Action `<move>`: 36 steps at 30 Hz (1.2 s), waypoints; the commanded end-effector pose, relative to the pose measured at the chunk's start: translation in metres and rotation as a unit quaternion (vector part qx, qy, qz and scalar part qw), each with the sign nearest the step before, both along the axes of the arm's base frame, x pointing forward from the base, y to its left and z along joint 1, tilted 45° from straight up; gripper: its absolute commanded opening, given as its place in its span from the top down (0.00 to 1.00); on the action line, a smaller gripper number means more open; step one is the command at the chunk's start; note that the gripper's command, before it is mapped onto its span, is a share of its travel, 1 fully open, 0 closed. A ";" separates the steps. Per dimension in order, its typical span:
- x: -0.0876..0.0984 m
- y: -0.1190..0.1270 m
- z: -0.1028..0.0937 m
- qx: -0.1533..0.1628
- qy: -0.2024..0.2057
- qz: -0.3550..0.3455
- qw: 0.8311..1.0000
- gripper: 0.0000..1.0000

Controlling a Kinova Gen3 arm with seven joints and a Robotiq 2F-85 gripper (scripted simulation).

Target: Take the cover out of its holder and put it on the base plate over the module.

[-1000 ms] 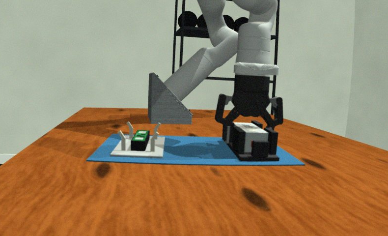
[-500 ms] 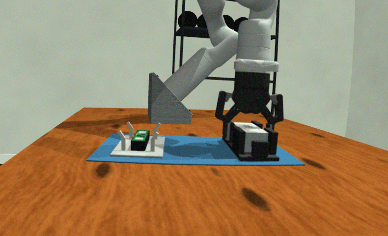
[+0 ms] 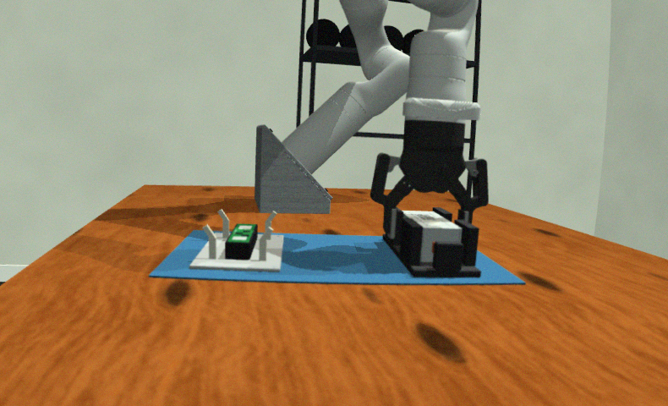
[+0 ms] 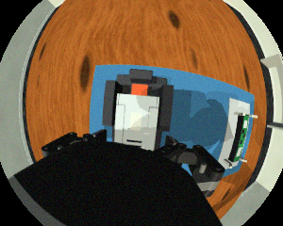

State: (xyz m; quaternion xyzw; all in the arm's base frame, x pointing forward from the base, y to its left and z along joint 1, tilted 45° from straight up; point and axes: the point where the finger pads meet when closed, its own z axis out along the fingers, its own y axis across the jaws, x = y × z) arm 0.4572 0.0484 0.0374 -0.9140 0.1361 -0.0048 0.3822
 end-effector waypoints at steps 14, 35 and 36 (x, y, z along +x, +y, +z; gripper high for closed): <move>0.000 -0.002 0.002 0.000 -0.001 -0.001 1.000 0.00; 0.000 -0.002 0.002 0.000 -0.001 -0.001 1.000 0.30; 0.000 -0.002 0.002 0.000 -0.001 -0.001 1.000 0.30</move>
